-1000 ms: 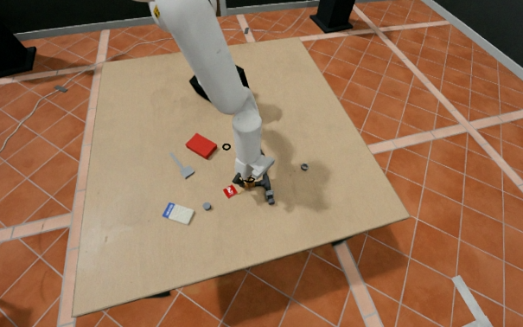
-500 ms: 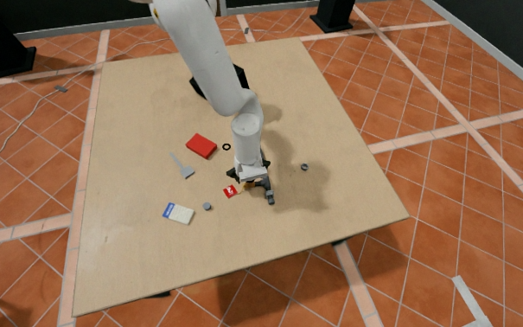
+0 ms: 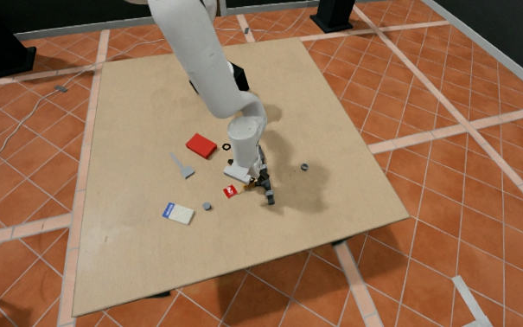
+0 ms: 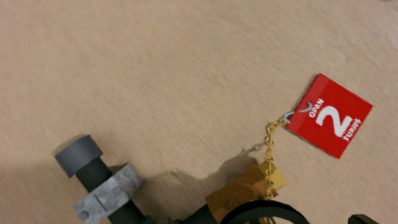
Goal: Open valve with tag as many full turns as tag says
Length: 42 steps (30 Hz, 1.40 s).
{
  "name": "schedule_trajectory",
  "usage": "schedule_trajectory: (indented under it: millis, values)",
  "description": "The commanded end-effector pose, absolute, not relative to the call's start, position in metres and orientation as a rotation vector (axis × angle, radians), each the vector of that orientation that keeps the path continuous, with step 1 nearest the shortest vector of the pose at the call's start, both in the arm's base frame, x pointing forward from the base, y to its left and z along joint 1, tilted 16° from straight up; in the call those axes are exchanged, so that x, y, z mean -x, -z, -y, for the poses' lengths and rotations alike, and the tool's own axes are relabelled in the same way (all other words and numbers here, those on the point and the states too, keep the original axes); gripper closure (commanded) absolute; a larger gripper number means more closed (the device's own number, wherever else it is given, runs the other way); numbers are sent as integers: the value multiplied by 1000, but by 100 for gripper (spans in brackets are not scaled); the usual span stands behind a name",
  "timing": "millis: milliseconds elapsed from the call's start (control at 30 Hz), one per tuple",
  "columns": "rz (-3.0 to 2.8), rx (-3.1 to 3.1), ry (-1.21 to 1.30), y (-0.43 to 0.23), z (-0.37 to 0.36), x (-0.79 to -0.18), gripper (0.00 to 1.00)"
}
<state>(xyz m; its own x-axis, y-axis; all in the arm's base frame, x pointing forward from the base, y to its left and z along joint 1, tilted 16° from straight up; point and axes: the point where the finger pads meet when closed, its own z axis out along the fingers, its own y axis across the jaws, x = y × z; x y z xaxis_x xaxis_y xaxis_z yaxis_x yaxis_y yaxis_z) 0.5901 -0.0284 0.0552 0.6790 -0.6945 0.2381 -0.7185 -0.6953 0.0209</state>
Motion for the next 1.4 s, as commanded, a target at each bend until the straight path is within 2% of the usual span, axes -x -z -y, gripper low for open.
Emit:
schedule_trajectory:
  millis: [0, 367, 400, 800, 967, 1367]
  values:
    - [1552, -2605, -403, -56, 28, -591, 0]
    - [2153, -2246, -397, -56, 28, -591, 0]
    - [2327, -2097, -401, -56, 28, -591, 0]
    - [2870, -1424, -433, -56, 28, -591, 0]
    - [2966, -1218, -513, -56, 28, -591, 0]
    - [2966, -1218, -513, -56, 28, -591, 0]
